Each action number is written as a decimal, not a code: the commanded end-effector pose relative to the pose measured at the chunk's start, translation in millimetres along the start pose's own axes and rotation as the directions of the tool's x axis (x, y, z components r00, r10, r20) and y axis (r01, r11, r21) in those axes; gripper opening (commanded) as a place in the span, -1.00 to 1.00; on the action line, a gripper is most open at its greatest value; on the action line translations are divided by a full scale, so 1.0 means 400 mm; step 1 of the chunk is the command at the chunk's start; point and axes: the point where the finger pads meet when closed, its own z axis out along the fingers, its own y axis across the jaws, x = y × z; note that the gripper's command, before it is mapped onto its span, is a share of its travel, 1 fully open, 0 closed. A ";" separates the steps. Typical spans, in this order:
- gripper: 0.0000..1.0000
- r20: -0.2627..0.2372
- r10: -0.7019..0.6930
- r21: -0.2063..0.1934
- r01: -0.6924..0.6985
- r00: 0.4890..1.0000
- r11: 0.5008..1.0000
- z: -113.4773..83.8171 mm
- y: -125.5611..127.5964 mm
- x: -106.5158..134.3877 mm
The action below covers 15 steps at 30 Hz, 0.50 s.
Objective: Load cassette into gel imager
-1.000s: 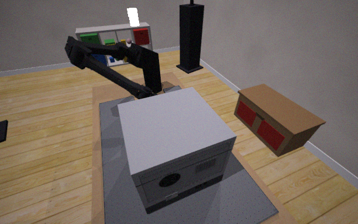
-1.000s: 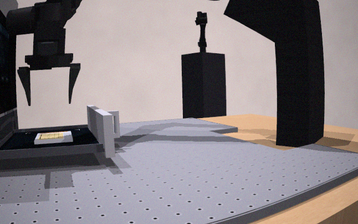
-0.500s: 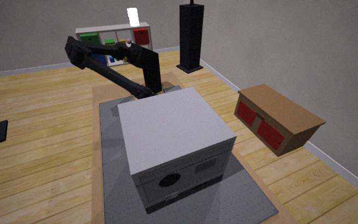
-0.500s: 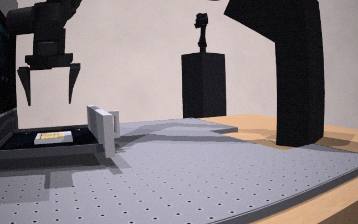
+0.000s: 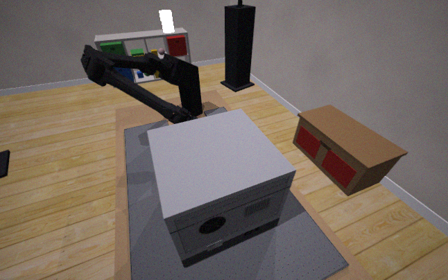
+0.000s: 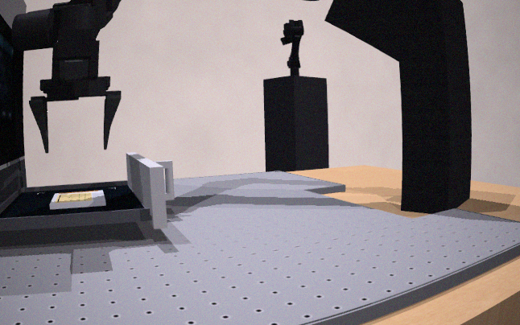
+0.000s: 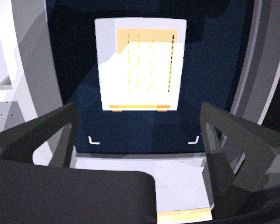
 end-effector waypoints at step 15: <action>0.83 0.003 0.028 0.043 -0.028 1.000 0.999 -0.075 0.010 0.003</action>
